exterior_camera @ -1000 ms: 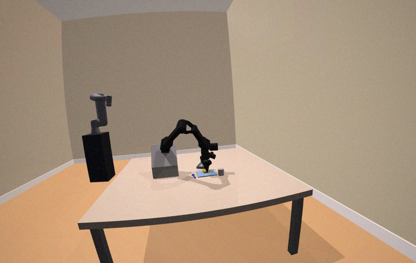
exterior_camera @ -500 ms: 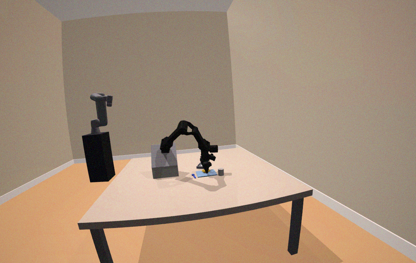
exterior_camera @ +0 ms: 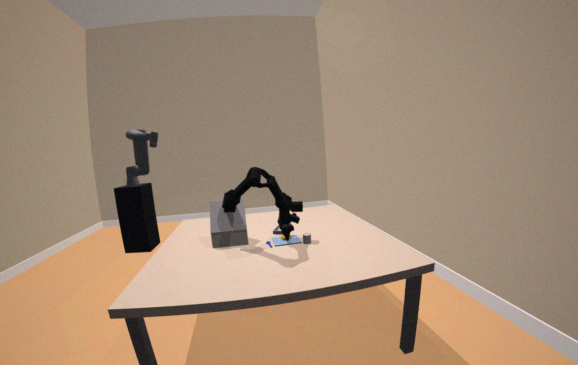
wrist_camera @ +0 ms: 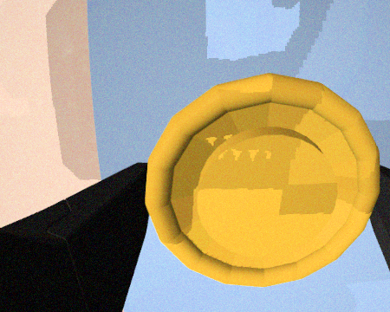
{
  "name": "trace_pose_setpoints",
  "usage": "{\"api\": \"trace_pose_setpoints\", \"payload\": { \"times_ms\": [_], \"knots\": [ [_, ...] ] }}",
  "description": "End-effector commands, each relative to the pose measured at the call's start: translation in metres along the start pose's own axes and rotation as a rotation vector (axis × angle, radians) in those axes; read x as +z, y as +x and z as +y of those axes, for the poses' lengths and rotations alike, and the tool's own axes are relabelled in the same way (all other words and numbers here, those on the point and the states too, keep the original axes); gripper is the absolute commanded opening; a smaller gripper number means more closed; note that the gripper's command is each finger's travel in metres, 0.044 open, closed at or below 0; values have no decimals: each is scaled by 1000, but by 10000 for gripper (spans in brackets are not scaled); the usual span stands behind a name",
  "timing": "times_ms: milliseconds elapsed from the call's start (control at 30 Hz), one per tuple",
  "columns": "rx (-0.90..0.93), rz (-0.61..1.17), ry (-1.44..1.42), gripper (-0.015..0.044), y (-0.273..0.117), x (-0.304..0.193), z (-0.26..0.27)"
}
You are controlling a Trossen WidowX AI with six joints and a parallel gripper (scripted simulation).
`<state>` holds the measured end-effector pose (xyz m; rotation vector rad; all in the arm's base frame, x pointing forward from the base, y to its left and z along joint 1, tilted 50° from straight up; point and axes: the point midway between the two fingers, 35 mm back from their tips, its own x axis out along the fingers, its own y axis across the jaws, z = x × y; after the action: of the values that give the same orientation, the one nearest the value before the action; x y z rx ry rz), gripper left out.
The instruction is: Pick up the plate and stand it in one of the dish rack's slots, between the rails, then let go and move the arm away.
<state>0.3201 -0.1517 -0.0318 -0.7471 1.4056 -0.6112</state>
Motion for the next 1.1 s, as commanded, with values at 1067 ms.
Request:
{"api": "trace_pose_setpoints", "payload": {
  "times_ms": [1067],
  "knots": [
    [11,-2,-1,0,-170,13,17]
  ]
}}
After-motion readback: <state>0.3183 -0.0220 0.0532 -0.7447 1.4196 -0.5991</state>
